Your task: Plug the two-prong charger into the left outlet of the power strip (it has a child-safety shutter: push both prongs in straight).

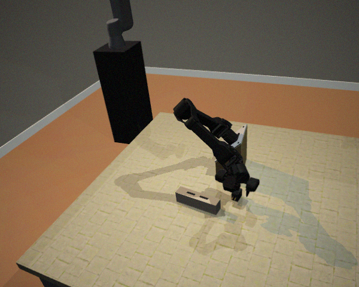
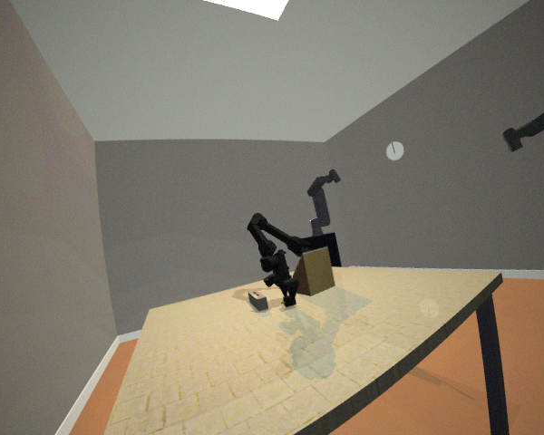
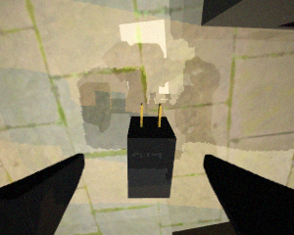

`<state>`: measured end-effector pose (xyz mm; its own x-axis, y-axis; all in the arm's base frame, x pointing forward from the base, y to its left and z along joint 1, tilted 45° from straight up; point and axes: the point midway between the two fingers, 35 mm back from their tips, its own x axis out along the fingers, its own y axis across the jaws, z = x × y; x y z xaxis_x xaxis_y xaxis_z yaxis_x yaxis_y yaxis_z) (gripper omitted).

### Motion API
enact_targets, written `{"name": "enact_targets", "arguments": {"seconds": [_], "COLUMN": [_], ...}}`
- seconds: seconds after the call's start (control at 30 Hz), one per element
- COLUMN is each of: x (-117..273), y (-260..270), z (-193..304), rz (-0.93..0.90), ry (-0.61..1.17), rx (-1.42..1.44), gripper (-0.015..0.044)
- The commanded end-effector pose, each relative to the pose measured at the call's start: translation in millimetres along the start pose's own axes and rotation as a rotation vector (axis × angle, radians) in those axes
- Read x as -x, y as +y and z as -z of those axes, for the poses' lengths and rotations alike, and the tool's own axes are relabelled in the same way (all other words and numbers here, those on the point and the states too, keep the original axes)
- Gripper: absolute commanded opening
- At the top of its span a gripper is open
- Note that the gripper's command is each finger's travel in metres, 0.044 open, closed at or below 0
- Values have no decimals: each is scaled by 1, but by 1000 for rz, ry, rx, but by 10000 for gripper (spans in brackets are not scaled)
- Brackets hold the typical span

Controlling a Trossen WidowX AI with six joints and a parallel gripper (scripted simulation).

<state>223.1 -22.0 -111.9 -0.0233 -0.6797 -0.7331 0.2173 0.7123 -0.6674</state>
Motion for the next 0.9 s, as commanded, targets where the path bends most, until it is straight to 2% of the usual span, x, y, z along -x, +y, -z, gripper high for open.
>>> {"name": "enact_targets", "arguments": {"seconds": [0.0, 0.37, 0.77, 0.87], "x": [-8, -21, -18, -18], "y": [-2, -3, -2, -2], "z": [1, 1, 0, 0], "rz": [8, 11, 4, 4], "ry": [0, 0, 1, 1], "rx": [5, 5, 0, 0], "gripper": [440, 440, 125, 105]}}
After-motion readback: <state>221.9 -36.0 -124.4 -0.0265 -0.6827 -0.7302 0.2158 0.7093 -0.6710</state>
